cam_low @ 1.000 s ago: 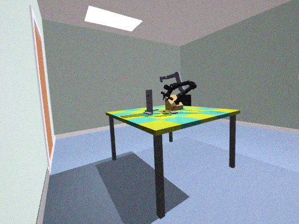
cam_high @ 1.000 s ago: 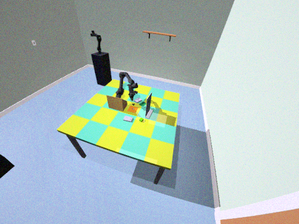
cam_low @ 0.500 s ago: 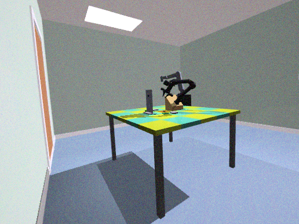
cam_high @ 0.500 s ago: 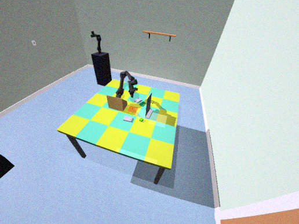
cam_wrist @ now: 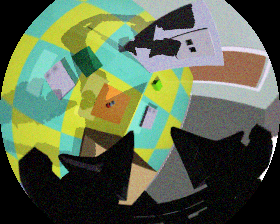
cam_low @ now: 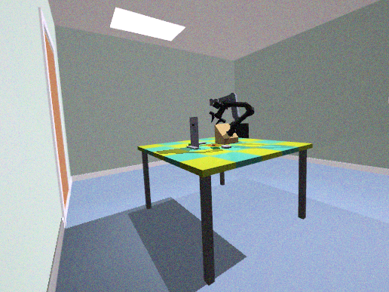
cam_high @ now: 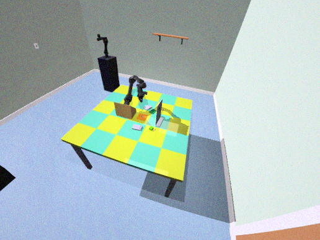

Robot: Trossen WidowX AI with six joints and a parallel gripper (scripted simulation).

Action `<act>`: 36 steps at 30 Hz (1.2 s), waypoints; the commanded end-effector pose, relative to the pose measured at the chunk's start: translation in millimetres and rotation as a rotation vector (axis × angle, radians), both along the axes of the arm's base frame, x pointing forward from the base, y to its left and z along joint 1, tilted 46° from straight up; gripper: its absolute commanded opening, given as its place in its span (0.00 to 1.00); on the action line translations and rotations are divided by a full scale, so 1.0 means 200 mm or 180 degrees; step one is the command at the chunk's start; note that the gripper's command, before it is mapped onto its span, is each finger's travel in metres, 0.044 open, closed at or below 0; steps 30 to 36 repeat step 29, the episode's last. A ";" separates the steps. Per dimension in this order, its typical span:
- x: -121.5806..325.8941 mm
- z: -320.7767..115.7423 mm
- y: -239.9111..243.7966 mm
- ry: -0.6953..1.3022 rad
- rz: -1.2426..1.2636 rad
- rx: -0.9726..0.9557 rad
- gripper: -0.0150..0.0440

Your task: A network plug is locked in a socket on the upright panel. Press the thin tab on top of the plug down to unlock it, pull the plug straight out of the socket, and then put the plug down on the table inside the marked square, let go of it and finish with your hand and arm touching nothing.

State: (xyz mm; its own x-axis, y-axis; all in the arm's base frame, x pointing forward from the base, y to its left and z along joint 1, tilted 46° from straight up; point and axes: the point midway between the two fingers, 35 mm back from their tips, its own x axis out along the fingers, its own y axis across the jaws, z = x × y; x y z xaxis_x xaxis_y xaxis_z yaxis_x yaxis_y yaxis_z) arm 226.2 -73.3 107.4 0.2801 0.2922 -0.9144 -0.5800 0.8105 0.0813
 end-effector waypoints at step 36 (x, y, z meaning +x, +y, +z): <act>0.01 0.02 -0.01 -0.0033 0.0009 -0.0003 1.00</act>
